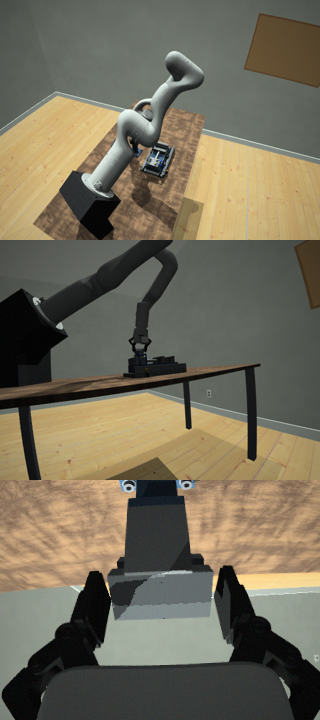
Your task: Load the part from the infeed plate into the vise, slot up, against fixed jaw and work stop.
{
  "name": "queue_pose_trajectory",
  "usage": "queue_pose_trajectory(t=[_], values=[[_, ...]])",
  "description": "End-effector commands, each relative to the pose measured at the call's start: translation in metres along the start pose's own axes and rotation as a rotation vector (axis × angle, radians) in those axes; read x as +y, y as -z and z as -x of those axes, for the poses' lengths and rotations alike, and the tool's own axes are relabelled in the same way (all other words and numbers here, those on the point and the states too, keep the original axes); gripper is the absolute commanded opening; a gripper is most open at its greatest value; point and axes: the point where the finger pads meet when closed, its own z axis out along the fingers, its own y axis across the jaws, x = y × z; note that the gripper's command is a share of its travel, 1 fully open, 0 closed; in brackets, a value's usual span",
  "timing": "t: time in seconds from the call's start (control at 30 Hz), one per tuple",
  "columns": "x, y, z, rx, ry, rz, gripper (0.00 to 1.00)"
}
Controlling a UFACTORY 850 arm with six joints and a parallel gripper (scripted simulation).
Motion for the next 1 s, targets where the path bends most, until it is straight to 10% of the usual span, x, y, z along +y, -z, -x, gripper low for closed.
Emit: queue_pose_trajectory(t=[0.0, 0.97], values=[[-0.0003, 0.0001, -0.0002, -0.028, -0.001, -0.002, 0.89], [-0.0005, -0.0002, -0.0018, -0.153, 0.000, -0.003, 0.89]])
